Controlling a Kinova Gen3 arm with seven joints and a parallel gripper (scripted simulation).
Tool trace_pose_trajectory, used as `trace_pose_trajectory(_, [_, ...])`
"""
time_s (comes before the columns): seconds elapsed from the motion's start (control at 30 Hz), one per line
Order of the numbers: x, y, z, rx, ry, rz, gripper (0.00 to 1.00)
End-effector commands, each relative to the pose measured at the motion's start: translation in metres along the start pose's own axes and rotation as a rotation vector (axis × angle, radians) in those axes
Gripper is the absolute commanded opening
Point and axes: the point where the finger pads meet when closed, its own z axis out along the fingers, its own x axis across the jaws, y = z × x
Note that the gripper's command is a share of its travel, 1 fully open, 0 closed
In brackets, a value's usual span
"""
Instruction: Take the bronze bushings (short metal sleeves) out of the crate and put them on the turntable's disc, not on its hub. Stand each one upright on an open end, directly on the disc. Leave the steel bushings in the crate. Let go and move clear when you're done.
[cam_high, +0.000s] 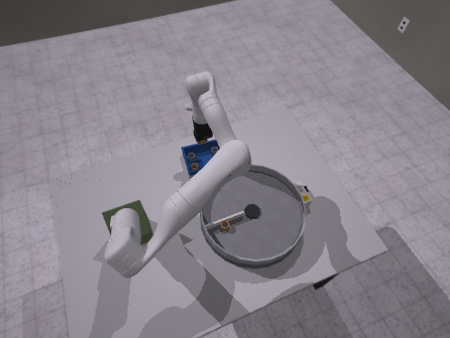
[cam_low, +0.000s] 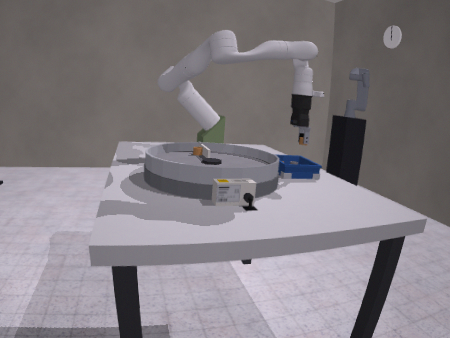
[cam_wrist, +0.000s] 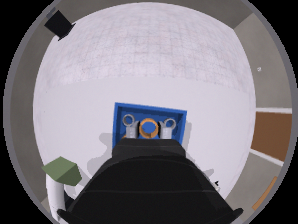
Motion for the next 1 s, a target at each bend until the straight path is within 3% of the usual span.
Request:
trace_pose_trajectory(0.0, [0.000,0.000,-0.005,0.002,0.002,-0.005,0.00])
trace_pose_trajectory(0.57, [-0.001,0.001,-0.004,0.000,0.002,-0.009,0.00])
trace_pose_trajectory(0.97, [-0.002,0.019,-0.004,0.000,0.001,-0.001,0.00])
